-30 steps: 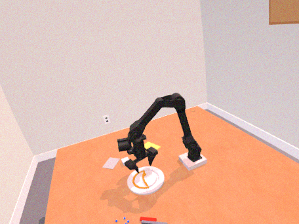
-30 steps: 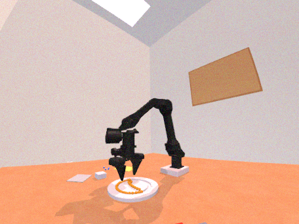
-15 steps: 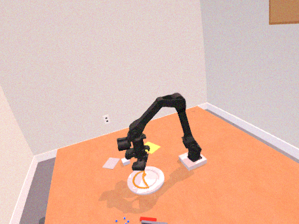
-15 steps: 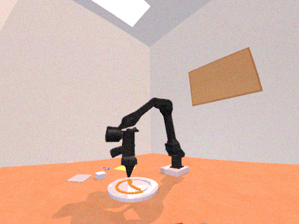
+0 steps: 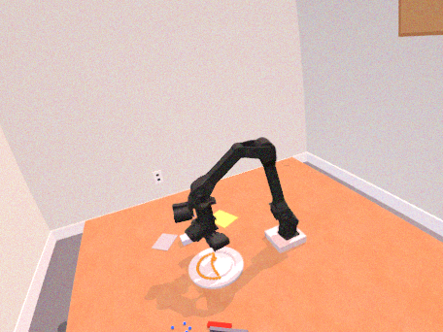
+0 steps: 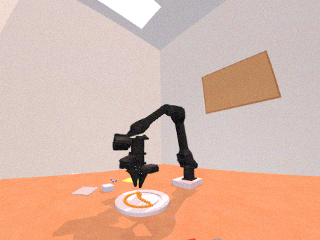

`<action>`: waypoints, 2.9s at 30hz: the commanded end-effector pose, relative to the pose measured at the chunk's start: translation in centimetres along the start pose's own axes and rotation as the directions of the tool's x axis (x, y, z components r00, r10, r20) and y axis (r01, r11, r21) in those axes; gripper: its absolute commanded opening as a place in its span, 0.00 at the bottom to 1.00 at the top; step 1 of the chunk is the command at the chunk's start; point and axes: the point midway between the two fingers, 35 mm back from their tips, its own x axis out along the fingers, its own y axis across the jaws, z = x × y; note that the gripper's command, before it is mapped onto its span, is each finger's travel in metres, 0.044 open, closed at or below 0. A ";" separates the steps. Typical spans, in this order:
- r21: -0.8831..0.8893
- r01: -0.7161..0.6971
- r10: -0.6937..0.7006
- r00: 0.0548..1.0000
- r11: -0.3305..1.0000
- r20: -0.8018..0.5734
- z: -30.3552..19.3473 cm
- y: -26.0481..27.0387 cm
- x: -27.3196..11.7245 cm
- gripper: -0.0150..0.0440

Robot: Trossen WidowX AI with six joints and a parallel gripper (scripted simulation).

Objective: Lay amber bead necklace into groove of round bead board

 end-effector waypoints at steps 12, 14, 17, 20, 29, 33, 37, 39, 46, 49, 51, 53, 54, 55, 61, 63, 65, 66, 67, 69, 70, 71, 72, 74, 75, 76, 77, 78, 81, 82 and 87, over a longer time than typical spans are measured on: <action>-0.940 0.007 -0.001 1.000 0.340 0.007 0.6 0.5 -1.7 0.46; -0.940 0.007 -0.001 1.000 0.340 0.007 0.6 0.5 -1.7 0.46; -0.940 0.007 -0.001 1.000 0.340 0.007 0.6 0.5 -1.7 0.46; -0.940 0.007 -0.001 1.000 0.340 0.007 0.6 0.5 -1.7 0.46; -0.940 0.007 -0.001 1.000 0.340 0.007 0.6 0.5 -1.7 0.46; -0.940 0.007 -0.001 1.000 0.340 0.007 0.6 0.5 -0.9 0.46; -0.937 0.011 -0.004 1.000 0.349 0.010 0.6 0.4 -0.9 0.46; -0.937 0.011 -0.004 1.000 0.349 0.010 0.6 0.4 -0.9 0.46; -0.938 0.010 -0.003 1.000 0.346 0.009 0.7 0.4 0.1 0.46; -0.939 0.009 -0.003 1.000 0.345 0.009 0.7 0.4 0.6 0.46; -0.939 0.009 -0.002 1.000 0.344 0.009 0.7 0.4 0.9 0.46; -0.939 0.008 -0.002 1.000 0.343 0.008 0.6 0.4 1.2 0.46; -0.939 0.008 -0.002 1.000 0.343 0.008 0.6 0.4 1.3 0.46; -0.939 0.008 -0.002 1.000 0.343 0.008 0.6 0.4 1.5 0.46; -0.940 0.007 -0.001 1.000 0.340 0.007 0.6 0.5 2.3 0.46; -0.940 0.007 -0.001 1.000 0.340 0.007 0.6 0.5 2.4 0.46; -0.938 0.004 -0.001 1.000 0.346 0.004 0.6 0.5 2.1 0.37; -0.938 0.004 -0.001 1.000 0.346 0.004 0.6 0.5 2.1 0.32; -0.938 0.004 -0.001 1.000 0.346 0.004 0.6 0.5 2.1 0.28; -0.938 0.004 -0.001 1.000 0.346 0.004 0.6 0.5 2.1 0.25; -0.938 0.004 -0.001 1.000 0.346 0.004 0.6 0.5 2.1 0.25; -0.938 0.004 -0.001 1.000 0.346 0.004 0.6 0.5 2.1 0.25; -0.938 0.004 -0.001 1.000 0.346 0.004 0.6 0.5 2.1 0.25; -0.938 0.004 -0.001 1.000 0.346 0.004 0.6 0.5 2.1 0.25; -0.938 0.004 -0.001 1.000 0.346 0.004 0.6 0.5 2.1 0.25; -0.938 0.004 -0.001 1.000 0.346 0.004 0.6 0.5 2.1 0.25; -0.938 0.004 -0.001 1.000 0.346 0.004 0.6 0.5 2.1 0.25; -0.938 0.004 -0.001 1.000 0.346 0.004 0.6 0.5 2.1 0.25; -0.938 0.004 -0.001 1.000 0.346 0.004 0.6 0.5 2.1 0.25; -0.938 0.004 -0.001 1.000 0.346 0.004 0.6 0.5 2.1 0.25; -0.938 0.004 -0.001 1.000 0.346 0.004 0.6 0.5 2.1 0.25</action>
